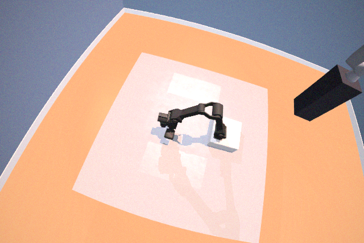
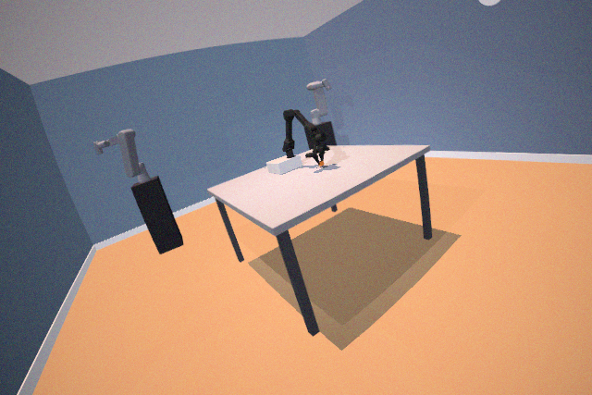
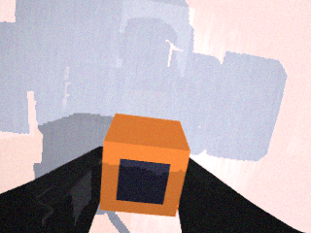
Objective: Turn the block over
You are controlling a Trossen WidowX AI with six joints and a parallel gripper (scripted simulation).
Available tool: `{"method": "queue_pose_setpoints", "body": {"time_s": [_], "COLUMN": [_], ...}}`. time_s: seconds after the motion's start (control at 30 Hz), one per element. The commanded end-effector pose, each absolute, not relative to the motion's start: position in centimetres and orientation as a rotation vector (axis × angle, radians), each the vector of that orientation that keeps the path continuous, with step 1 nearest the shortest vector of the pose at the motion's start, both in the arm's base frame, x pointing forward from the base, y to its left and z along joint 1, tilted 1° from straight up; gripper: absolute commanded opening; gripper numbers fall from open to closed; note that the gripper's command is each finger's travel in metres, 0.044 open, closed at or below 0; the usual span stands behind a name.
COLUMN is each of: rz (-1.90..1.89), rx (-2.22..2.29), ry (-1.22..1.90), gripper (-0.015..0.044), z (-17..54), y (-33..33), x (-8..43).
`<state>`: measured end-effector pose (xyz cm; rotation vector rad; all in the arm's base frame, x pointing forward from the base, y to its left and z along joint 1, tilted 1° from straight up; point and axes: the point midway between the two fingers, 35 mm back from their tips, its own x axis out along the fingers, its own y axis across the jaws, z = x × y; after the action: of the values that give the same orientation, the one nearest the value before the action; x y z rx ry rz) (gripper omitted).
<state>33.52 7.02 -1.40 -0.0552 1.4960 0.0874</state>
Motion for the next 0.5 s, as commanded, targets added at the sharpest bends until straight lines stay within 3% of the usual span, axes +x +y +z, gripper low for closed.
{"method": "queue_pose_setpoints", "body": {"time_s": [0.0,0.47], "rz": [0.083,0.086], "rx": [-0.055,-0.046], "ry": [1.439,1.212], "gripper": [0.0000,0.0000], "z": [-1.87,-2.43], "y": [6.96,6.98], "x": [33.34,33.21]}}
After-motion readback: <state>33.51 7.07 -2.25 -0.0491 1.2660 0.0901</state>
